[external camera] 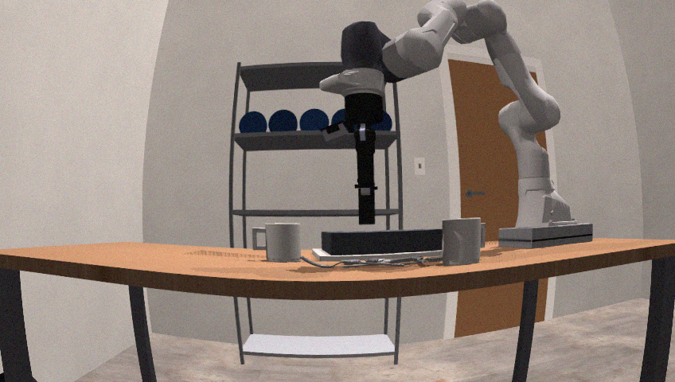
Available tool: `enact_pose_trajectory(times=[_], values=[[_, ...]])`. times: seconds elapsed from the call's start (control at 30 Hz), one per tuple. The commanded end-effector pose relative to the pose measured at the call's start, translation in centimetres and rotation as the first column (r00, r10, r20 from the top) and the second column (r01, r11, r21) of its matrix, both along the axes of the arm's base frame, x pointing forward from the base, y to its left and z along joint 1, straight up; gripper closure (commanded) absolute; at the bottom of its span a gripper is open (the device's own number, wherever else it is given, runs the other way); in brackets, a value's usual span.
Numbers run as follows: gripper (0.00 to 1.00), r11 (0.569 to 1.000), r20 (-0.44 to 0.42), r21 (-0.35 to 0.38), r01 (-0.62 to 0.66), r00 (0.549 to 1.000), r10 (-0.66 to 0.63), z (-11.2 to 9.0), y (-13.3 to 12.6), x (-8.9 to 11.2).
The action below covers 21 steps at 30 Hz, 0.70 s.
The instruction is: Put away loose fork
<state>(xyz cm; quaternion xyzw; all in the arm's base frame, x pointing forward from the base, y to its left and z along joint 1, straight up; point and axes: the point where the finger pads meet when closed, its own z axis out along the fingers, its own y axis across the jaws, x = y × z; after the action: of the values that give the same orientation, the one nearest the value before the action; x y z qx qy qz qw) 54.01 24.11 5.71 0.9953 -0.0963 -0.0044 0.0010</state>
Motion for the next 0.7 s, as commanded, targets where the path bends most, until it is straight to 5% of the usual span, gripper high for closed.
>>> enact_pose_trajectory(times=[0.0,0.67], values=[[0.73,1.000,0.003,0.000,0.004,1.000,-0.004,0.05,-0.01,0.05],[0.73,1.000,0.004,-0.003,0.006,1.000,-0.006,-0.76,-0.01,0.07]])
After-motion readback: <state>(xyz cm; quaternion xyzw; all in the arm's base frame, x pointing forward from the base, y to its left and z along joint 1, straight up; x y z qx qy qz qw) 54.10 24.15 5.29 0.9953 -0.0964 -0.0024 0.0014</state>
